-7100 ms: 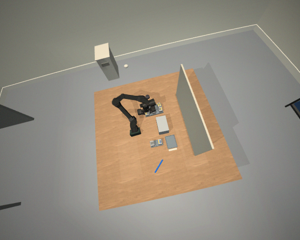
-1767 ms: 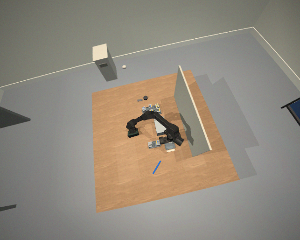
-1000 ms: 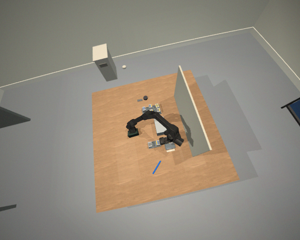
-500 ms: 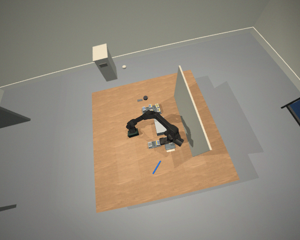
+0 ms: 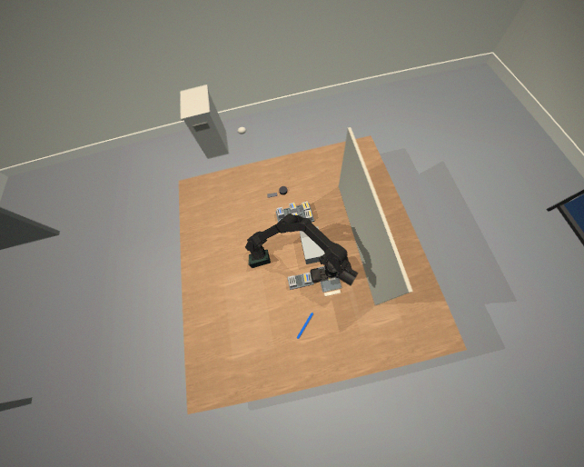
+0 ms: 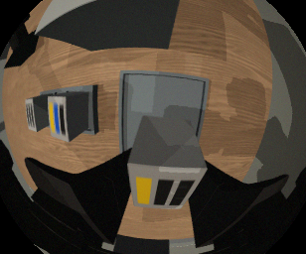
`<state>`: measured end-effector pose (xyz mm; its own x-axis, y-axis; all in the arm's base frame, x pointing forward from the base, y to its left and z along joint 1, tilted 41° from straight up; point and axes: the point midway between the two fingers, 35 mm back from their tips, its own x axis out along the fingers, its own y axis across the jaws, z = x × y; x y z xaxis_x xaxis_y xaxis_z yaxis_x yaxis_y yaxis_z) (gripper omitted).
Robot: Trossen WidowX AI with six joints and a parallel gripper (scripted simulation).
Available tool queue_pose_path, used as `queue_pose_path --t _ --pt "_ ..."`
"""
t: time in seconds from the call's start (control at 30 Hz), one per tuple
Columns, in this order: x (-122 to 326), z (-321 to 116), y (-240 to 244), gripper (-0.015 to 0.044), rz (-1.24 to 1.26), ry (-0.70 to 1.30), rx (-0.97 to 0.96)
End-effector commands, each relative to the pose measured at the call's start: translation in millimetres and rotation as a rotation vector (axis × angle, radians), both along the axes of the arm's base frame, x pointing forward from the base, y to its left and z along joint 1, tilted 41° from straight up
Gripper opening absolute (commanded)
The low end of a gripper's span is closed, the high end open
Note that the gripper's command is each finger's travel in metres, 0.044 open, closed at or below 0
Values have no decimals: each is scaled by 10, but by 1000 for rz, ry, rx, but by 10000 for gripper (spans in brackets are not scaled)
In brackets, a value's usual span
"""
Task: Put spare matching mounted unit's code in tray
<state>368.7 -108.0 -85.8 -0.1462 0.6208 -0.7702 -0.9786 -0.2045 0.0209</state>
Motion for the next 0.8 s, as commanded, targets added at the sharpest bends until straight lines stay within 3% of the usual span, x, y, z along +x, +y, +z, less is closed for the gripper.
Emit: queue_pose_path --t 0.0,0.77 --pt "-7 -22 25 0 -6 2 5" --pt "-39 -144 132 0 -6 2 6"
